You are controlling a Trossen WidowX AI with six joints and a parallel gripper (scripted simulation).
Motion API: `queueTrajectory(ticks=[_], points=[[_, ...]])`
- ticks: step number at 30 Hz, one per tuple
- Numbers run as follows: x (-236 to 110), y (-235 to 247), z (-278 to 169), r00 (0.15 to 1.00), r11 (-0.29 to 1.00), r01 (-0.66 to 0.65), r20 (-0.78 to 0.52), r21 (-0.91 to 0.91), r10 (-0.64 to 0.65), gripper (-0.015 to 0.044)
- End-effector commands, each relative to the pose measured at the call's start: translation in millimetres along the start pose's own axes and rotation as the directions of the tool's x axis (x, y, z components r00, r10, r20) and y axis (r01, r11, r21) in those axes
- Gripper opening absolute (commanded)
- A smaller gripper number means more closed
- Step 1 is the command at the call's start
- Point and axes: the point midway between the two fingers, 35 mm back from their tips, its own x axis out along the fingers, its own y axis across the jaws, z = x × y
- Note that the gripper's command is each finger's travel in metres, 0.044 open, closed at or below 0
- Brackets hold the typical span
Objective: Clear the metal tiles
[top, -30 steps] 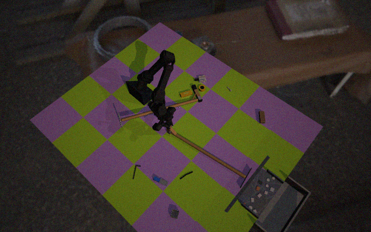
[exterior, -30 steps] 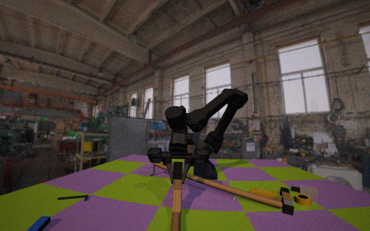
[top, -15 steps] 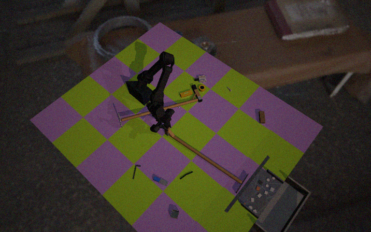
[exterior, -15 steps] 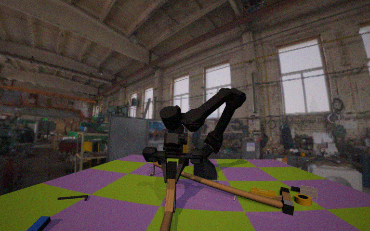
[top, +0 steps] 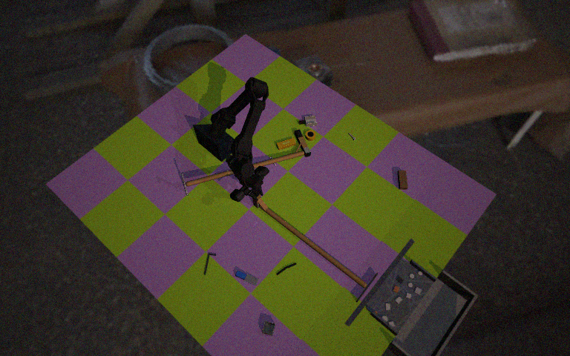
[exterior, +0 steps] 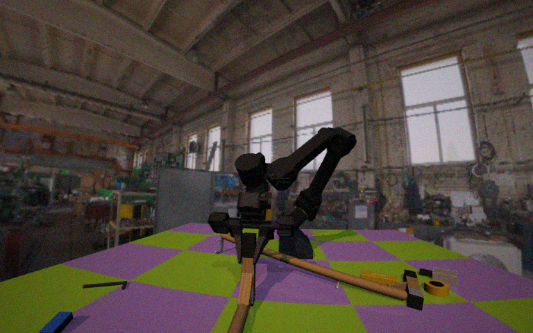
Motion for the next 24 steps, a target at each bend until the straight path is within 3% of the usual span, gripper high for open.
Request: queueTrajectory(ticks=[1,24], points=[[-4,0,0,1.000,1.000,0.006,0.007,0.000,-0.006,0.0000],[-35,-4,-40,1.000,1.000,0.016,0.002,0.007,-0.016,0.0000]])
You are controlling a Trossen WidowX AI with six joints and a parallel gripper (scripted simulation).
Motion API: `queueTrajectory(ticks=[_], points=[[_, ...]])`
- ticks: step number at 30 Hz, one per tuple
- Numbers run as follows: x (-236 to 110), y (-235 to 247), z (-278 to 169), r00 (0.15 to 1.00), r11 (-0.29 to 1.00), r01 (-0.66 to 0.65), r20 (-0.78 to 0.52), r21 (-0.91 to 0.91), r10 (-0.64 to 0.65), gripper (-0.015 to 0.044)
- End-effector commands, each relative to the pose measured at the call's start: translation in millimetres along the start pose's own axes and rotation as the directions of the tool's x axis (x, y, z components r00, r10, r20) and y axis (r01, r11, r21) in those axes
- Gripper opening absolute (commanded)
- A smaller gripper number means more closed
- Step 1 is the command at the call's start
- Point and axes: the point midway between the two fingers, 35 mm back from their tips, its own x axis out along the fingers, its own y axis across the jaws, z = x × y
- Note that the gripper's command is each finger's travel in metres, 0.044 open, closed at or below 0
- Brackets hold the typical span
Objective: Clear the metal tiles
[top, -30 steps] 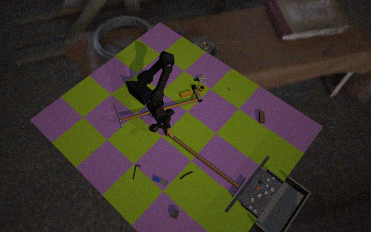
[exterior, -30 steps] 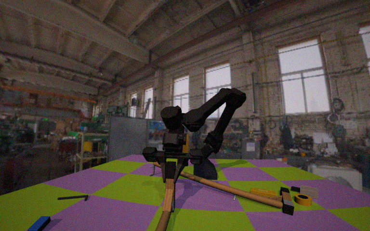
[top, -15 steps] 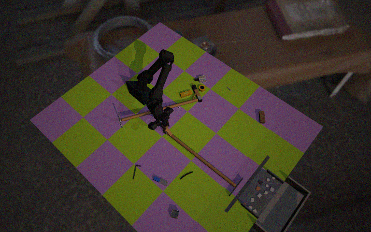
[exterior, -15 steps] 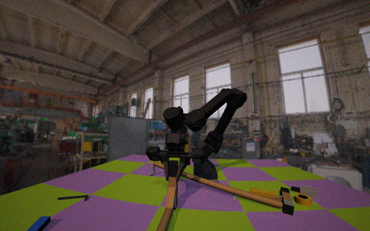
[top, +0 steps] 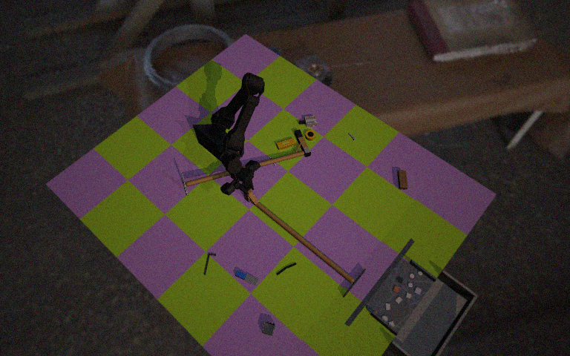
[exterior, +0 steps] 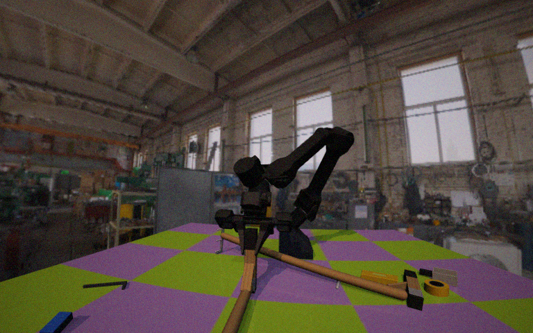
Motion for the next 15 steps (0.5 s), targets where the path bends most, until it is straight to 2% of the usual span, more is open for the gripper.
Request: queueTrajectory(ticks=[1,15], points=[[-7,1,-4,1.000,1.000,-0.001,0.010,-0.009,0.001,0.0000],[-16,7,-17,1.000,1.000,-0.001,0.009,-0.005,0.001,0.0000]])
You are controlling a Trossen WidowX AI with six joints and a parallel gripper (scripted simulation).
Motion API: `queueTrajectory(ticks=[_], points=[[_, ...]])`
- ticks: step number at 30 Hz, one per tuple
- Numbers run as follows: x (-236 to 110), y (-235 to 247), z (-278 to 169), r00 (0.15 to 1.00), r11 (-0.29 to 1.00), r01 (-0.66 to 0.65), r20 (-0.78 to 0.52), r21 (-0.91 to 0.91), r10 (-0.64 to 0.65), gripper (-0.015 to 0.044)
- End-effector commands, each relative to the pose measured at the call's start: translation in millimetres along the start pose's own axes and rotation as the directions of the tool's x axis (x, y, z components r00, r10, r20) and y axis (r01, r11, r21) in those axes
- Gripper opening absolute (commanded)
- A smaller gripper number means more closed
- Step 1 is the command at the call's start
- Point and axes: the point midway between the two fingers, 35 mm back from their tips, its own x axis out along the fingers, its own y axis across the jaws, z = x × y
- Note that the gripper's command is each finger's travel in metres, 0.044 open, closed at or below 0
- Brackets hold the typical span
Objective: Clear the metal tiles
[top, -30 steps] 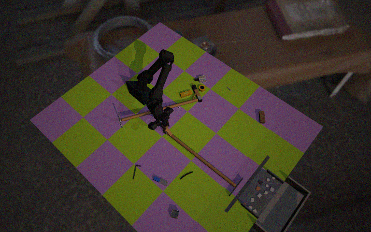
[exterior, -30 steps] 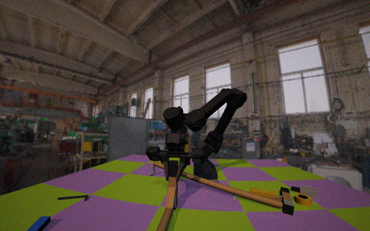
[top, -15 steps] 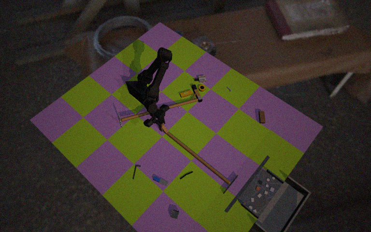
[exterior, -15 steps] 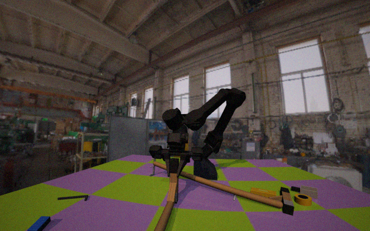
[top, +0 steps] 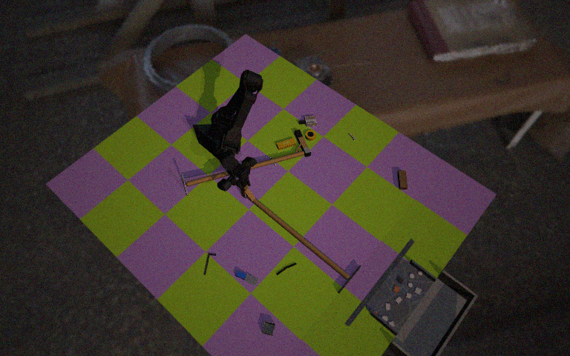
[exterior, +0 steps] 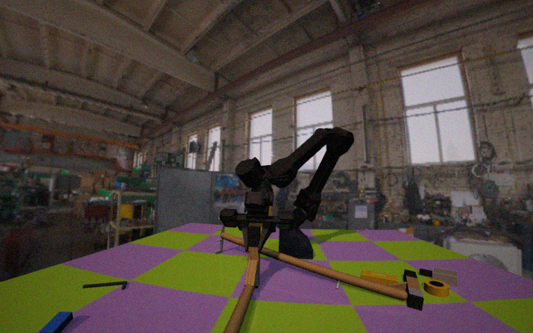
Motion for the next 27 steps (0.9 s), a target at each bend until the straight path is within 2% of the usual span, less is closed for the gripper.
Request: queueTrajectory(ticks=[1,27], points=[[-2,6,2,1.000,1.000,-0.003,0.007,-0.007,0.003,0.0000],[-2,30,2,1.000,1.000,-0.001,0.000,0.000,0.001,0.0000]])
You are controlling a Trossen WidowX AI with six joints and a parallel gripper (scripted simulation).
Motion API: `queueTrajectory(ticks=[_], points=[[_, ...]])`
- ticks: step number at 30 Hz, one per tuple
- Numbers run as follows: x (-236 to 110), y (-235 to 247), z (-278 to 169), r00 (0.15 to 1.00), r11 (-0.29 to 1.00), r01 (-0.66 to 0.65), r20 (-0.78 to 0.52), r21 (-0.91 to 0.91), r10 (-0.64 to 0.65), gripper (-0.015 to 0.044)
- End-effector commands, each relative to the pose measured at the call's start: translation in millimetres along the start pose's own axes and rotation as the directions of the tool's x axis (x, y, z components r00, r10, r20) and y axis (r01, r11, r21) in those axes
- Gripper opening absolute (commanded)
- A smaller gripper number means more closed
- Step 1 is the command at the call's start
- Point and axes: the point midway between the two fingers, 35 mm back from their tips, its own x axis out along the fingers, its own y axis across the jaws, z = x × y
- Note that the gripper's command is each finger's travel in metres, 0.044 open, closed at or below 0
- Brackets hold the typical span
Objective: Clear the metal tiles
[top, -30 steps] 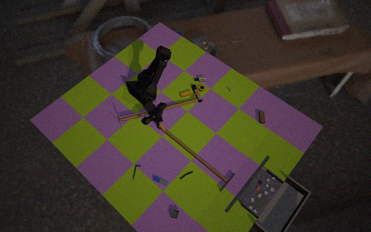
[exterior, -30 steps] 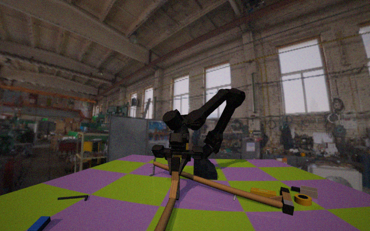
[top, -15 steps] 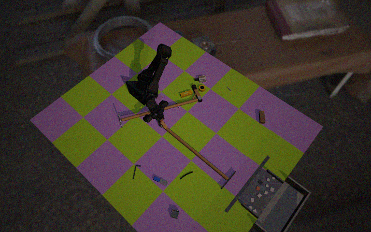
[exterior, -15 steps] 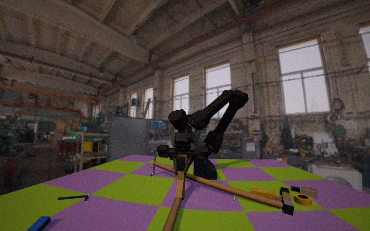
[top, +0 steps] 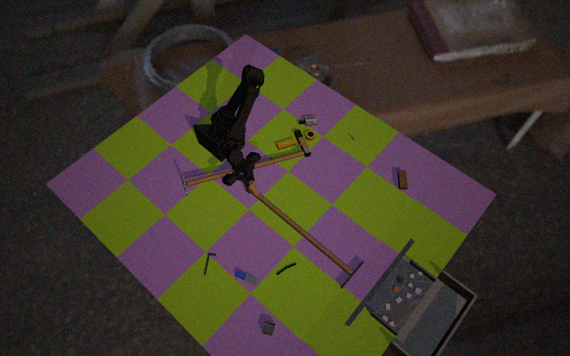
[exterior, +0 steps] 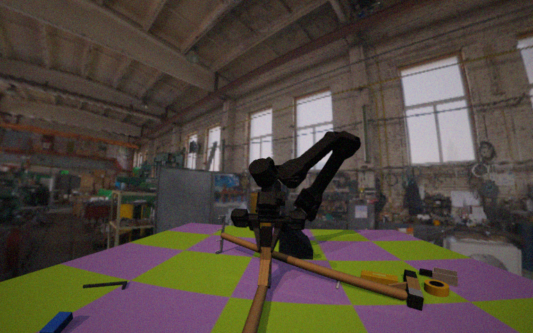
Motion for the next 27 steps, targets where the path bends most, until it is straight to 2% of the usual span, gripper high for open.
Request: queueTrajectory(ticks=[1,27], points=[[0,0,4,1.000,1.000,0.003,0.007,-0.005,-0.003,0.0000],[20,1,35,1.000,1.000,0.005,0.004,-0.009,-0.005,0.0000]])
